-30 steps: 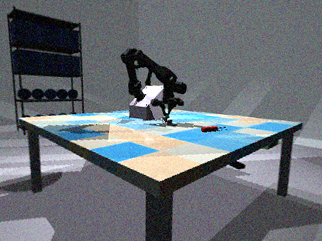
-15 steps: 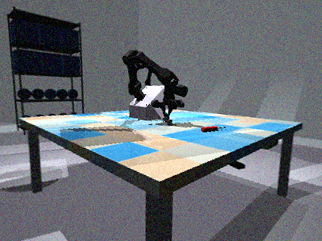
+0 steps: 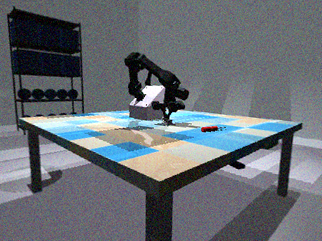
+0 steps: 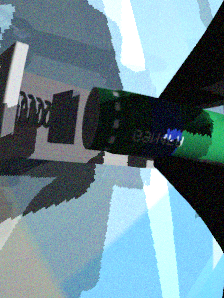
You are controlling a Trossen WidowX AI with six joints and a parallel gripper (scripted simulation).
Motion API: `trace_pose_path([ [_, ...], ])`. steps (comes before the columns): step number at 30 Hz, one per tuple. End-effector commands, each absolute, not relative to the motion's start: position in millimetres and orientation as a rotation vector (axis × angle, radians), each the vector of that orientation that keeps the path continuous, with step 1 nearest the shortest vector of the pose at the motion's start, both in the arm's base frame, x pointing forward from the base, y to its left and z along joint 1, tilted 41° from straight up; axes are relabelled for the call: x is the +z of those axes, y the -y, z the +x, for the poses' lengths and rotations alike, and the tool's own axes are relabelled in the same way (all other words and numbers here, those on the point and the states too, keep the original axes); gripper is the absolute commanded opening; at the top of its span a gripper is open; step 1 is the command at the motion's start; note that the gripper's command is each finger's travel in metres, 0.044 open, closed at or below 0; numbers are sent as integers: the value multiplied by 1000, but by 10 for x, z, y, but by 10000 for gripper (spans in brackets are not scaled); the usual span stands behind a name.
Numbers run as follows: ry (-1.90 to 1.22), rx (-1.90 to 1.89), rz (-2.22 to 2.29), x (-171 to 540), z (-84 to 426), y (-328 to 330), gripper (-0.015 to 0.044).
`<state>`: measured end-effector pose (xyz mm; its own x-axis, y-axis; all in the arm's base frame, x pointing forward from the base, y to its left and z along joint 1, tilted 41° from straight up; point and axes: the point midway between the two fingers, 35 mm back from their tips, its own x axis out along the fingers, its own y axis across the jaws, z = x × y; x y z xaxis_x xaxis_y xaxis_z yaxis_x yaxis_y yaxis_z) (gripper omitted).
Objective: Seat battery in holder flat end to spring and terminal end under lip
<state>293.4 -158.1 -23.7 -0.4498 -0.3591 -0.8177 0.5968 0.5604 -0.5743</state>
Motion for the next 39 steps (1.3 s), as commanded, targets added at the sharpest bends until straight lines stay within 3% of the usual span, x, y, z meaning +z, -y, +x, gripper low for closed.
trace_pose_path([
  [1, -1742, -1113, 222, -256, 2938, 1591, 69],
  [39, -1802, -1121, 268, -248, 3060, 1728, 69],
])
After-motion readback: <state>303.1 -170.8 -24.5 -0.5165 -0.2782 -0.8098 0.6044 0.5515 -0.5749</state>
